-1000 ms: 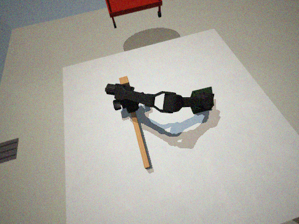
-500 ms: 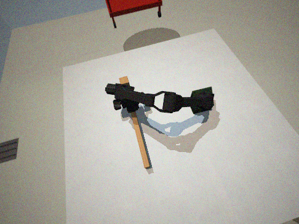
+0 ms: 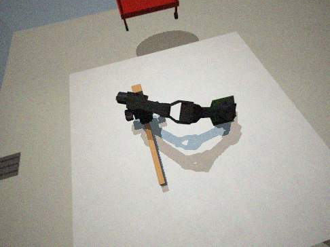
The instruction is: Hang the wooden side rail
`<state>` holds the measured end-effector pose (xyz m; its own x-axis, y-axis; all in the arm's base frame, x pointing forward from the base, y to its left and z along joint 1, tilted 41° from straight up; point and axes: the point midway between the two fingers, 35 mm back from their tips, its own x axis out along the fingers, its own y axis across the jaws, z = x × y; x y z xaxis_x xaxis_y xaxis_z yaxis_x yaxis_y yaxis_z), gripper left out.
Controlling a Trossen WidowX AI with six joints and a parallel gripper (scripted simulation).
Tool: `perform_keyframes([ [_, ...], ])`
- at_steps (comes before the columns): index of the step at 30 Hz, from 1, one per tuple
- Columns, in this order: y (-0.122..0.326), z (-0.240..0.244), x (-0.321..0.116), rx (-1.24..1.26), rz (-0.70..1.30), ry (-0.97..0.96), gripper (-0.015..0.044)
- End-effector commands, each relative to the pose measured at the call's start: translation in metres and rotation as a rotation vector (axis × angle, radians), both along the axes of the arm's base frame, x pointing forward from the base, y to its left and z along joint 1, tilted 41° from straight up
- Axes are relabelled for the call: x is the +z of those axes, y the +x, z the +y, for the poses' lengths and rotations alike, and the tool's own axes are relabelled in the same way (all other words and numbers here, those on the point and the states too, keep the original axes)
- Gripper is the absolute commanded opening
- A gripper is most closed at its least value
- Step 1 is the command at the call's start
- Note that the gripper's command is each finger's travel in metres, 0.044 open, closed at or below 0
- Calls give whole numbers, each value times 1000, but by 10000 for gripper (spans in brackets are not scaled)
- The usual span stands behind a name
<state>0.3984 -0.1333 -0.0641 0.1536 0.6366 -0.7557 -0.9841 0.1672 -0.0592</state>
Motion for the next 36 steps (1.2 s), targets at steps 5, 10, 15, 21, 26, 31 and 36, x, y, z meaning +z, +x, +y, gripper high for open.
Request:
perform_keyframes([
  [5,-2,-6,0,-5,-4,-7,0],
  [10,-1,-6,0,-5,-4,-7,0],
  [15,-1,-6,-1,-5,-4,-7,0],
  [21,0,-7,-1,-5,-4,-7,0],
  [26,-1,-8,-1,-5,-4,-7,0],
  [31,-1,-8,-1,-5,-4,-7,0],
  [36,-2,-9,-2,-5,-4,-7,0],
])
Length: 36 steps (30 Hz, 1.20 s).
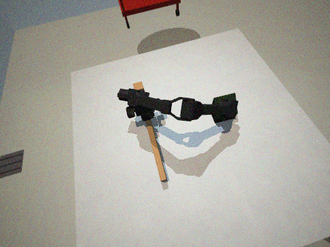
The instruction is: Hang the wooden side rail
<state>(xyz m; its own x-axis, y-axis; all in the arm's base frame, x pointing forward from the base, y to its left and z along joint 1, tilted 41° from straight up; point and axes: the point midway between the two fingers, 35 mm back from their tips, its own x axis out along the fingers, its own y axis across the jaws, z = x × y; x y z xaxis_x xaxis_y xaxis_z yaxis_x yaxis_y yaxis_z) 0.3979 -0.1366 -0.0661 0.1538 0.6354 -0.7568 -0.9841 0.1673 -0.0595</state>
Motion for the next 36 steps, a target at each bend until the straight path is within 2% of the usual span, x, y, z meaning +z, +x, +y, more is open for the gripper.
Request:
perform_keyframes([
  [1,-1,-5,0,-5,-4,-5,0],
  [36,-2,-8,-2,-5,-4,-6,0],
])
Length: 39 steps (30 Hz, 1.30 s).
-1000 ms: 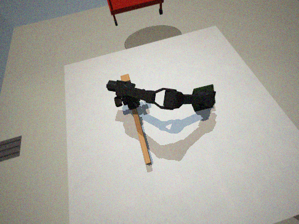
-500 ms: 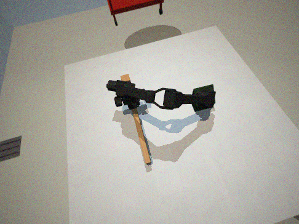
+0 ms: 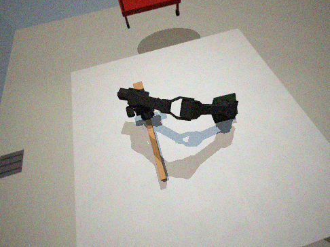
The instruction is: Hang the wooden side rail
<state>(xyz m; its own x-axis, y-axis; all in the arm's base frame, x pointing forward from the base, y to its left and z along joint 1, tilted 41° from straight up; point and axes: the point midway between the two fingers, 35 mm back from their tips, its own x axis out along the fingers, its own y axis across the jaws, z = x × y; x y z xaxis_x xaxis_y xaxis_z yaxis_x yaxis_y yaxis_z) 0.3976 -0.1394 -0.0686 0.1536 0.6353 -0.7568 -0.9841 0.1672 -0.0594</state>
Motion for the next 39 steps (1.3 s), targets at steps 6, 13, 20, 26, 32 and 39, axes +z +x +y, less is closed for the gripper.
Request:
perform_keyframes([
  [6,-2,-6,0,-5,-4,-6,0],
  [13,-1,-6,-1,-5,-4,-6,0],
  [20,0,-7,-1,-5,-4,-6,0],
  [26,-1,-7,-1,-5,-4,-6,0],
  [32,-1,-8,-1,-5,-4,-6,0],
  [39,-2,-8,-2,-5,-4,-6,0],
])
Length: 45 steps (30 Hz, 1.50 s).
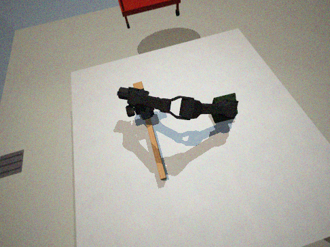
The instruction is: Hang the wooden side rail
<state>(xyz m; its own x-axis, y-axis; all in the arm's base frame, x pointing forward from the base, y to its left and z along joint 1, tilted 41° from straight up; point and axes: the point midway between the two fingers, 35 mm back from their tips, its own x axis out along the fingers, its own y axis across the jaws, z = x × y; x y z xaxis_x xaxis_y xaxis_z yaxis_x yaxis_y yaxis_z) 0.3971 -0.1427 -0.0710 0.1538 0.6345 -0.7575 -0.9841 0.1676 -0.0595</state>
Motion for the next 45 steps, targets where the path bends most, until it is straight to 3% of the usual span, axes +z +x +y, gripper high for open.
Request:
perform_keyframes([
  [1,-1,-5,0,-5,-4,-5,0],
  [45,-1,-6,-3,-5,-4,-5,0],
])
